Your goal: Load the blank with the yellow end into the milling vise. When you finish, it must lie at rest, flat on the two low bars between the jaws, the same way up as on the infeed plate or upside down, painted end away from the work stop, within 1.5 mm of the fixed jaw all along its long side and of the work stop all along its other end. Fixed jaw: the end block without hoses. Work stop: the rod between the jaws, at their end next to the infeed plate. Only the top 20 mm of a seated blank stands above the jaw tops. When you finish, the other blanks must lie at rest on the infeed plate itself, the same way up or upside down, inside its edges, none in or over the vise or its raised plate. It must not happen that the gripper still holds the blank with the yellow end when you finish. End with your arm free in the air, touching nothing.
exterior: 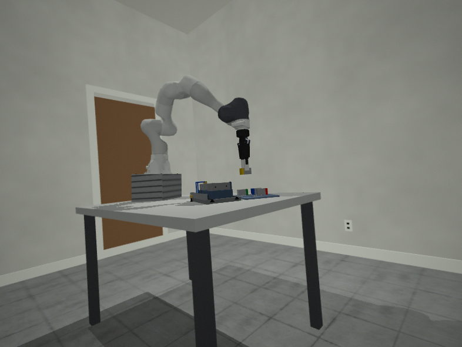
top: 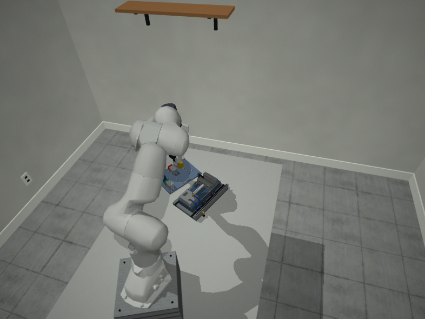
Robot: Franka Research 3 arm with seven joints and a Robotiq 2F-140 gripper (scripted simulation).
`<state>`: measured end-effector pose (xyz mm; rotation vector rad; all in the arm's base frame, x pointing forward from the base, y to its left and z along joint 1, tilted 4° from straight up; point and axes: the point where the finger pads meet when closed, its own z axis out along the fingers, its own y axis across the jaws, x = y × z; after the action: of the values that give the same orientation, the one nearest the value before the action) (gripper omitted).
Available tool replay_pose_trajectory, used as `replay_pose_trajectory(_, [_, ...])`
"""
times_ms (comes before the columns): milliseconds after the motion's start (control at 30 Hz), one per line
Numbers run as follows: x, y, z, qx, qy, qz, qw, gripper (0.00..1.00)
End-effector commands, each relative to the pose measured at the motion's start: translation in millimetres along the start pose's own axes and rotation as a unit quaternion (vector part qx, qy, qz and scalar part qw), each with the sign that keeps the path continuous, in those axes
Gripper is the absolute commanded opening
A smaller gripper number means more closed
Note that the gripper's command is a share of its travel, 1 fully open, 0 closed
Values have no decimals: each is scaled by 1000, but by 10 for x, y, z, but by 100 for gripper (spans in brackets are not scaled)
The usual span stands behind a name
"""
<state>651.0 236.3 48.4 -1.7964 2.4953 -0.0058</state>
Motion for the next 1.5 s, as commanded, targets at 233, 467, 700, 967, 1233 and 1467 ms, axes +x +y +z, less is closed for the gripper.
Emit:
replay_pose_trajectory(233, [10,-6,1,0,0,-21,1000,0])
replay_pose_trajectory(467, [12,-7,1,0,0,-24,1000,0])
replay_pose_trajectory(700, [99,-37,-1,1,0,-20,1000,0])
replay_pose_trajectory(967, [482,-149,16,0,0,-24,1000,0])
replay_pose_trajectory(1233, [482,-149,16,0,0,-24,1000,0])
replay_pose_trajectory(1467, [983,-281,57,0,0,-24,1000,0])
